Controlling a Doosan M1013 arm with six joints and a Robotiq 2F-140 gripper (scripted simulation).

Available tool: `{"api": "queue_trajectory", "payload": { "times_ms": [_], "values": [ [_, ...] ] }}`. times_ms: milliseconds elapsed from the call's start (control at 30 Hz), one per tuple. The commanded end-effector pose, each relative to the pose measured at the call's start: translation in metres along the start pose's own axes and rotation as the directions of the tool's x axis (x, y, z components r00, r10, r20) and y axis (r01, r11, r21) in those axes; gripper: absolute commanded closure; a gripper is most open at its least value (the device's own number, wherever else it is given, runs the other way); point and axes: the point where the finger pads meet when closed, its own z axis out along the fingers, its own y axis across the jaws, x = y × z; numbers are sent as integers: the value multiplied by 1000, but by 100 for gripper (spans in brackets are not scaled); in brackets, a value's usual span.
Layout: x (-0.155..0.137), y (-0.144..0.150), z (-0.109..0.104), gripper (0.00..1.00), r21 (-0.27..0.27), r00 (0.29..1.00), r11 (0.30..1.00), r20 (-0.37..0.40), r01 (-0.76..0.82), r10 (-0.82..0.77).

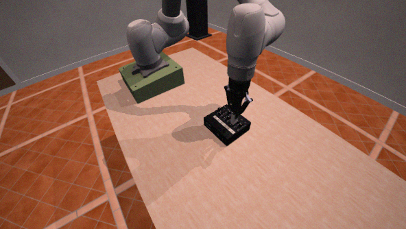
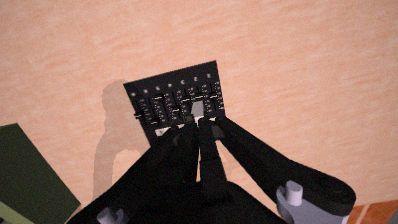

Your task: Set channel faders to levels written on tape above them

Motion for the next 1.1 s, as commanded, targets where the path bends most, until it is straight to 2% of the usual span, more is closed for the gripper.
{"api": "queue_trajectory", "payload": {
  "times_ms": [0,333,1067],
  "values": [
    [-2,3,-8,100,-3,1000,1000,2,2,-2],
    [-2,3,-33,100,-3,1000,1000,2,2,-2],
    [-2,3,-35,100,-3,1000,1000,2,2,-2]
  ]
}}
